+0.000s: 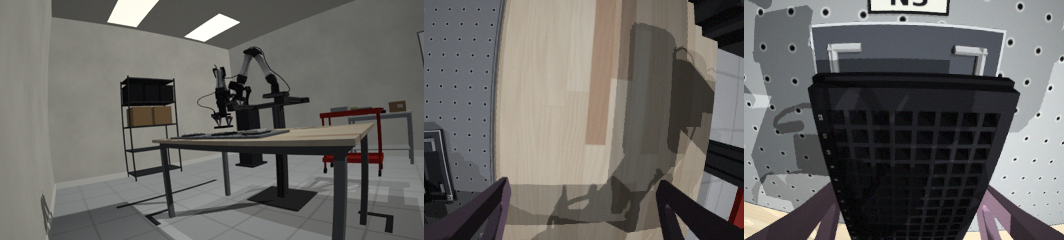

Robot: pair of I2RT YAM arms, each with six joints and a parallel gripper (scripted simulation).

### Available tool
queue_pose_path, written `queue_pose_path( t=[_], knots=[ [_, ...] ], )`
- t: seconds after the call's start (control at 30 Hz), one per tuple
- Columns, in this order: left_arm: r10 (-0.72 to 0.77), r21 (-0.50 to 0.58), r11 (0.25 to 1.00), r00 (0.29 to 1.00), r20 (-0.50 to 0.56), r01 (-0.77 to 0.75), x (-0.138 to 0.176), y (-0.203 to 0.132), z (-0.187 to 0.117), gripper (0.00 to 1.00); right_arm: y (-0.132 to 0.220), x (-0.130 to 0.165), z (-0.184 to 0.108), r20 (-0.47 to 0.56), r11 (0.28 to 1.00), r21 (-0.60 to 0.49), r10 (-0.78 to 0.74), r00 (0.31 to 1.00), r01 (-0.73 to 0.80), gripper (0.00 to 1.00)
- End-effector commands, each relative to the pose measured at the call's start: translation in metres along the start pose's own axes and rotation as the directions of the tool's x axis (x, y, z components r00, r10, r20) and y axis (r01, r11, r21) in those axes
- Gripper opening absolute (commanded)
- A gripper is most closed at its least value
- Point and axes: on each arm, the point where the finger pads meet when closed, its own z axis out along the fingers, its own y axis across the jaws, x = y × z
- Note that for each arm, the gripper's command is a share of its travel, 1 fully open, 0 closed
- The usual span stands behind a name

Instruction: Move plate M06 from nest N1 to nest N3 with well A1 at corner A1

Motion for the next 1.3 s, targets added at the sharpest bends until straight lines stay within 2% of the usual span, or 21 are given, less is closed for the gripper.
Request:
queue_pose_path(
  t=[0.0,0.33,0.37,0.43,0.53,0.67,0.73,0.97,1.03,1.27],
  knots=[
    [0.009,0.007,1.000,1.000,-0.021,-0.009,0.005,-0.003,-0.002,1.00,0.005,-0.008,-0.007,0.021,1.000,-0.012,0.005,1.000,-0.004,0.81],
    [0.009,0.007,1.000,1.000,-0.021,-0.009,0.005,-0.003,-0.002,1.00,0.005,-0.008,-0.007,0.021,1.000,-0.012,0.005,1.000,-0.004,0.81],
    [0.009,0.007,1.000,1.000,-0.021,-0.009,0.005,-0.003,-0.002,1.00,0.002,-0.006,0.003,-0.003,1.000,-0.004,0.017,1.000,-0.017,0.81],
    [0.009,0.007,1.000,1.000,-0.021,-0.009,0.005,-0.003,-0.002,1.00,0.008,-0.014,0.007,0.027,0.999,-0.031,0.019,0.999,-0.018,0.81],
    [0.009,0.007,1.000,1.000,-0.021,-0.009,0.005,-0.003,-0.002,1.00,0.007,-0.006,0.017,0.001,1.000,-0.011,0.011,1.000,-0.011,0.81],
    [0.009,0.007,1.000,1.000,-0.021,-0.009,0.005,-0.003,-0.002,1.00,0.007,-0.006,0.017,0.001,1.000,-0.011,0.011,1.000,-0.011,0.81],
    [0.009,0.007,1.000,1.000,-0.021,-0.009,0.005,-0.003,-0.002,1.00,0.011,-0.014,0.006,0.025,1.000,-0.026,0.012,1.000,-0.012,0.81],
    [0.009,0.007,1.000,1.000,-0.021,-0.009,0.005,-0.003,-0.002,1.00,0.008,-0.011,0.007,0.020,1.000,-0.016,0.005,1.000,-0.004,0.81],
    [0.009,0.007,1.000,1.000,-0.021,-0.009,0.005,-0.003,-0.002,1.00,0.004,-0.004,0.017,-0.009,1.000,0.004,0.000,1.000,0.000,0.81],
    [0.009,0.007,1.000,1.000,-0.021,-0.009,0.005,-0.003,-0.002,1.00,0.008,-0.013,0.026,0.021,1.000,-0.026,0.014,1.000,-0.013,0.81]
  ],
)
